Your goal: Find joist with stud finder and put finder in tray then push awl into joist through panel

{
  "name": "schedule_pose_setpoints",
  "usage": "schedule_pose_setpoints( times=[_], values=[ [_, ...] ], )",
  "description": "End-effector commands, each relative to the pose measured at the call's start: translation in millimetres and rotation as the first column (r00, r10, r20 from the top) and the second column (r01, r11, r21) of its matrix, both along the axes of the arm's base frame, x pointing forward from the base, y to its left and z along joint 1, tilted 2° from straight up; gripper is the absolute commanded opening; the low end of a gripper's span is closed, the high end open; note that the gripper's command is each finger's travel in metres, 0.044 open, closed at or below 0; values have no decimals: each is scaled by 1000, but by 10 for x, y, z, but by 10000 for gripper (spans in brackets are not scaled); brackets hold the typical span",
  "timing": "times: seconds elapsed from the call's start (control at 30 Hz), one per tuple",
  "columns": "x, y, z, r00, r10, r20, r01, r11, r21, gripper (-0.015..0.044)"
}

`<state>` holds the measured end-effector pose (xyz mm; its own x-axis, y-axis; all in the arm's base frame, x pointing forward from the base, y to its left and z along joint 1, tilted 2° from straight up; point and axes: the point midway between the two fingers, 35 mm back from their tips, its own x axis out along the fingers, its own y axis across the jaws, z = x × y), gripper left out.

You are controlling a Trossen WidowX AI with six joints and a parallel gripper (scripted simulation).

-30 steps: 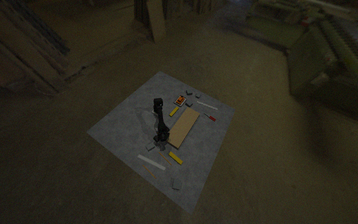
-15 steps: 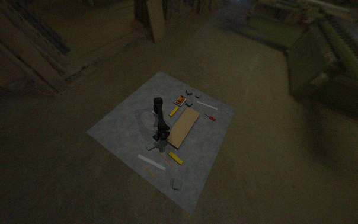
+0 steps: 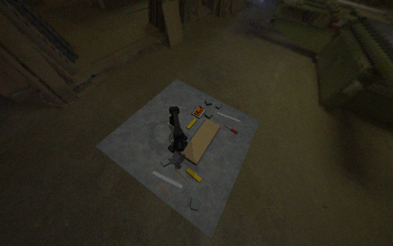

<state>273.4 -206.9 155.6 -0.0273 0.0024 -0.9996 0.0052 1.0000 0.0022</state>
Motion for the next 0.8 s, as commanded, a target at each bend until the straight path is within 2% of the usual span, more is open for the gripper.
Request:
schedule_pose_setpoints(
  times=[0.0, 0.37, 0.77],
  values=[
    [-14, -4, 49, 1000, -8, 7, 9, 999, -41, 0],
    [-44, -42, 220, 989, -86, 118, 119, 945, -305, 0],
    [-122, -48, 470, 932, -158, 327, 315, 800, -510, 0]
  ],
)
